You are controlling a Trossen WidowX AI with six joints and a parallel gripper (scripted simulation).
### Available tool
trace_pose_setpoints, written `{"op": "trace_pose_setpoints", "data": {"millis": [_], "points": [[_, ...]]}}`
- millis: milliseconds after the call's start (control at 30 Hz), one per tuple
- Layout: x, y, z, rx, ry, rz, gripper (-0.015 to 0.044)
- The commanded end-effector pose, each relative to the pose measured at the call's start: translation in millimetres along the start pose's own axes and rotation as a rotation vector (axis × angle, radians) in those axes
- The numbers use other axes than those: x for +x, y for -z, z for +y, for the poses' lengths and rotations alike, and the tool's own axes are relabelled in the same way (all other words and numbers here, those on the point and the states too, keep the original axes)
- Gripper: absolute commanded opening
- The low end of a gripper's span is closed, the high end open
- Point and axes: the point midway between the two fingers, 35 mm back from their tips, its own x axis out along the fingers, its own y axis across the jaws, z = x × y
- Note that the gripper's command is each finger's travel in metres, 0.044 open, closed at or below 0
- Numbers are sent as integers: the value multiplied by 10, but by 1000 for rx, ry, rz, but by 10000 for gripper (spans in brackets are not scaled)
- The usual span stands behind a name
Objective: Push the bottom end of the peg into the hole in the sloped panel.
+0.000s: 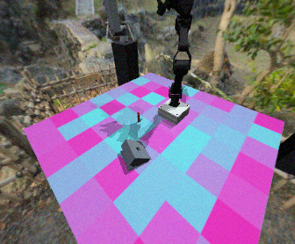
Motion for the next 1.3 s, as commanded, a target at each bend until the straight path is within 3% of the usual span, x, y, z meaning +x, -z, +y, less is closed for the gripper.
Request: {"op": "trace_pose_setpoints", "data": {"millis": [0,1267], "points": [[1,4,2,4,0,0,426],[383,396,784,629,-42,19,440]]}}
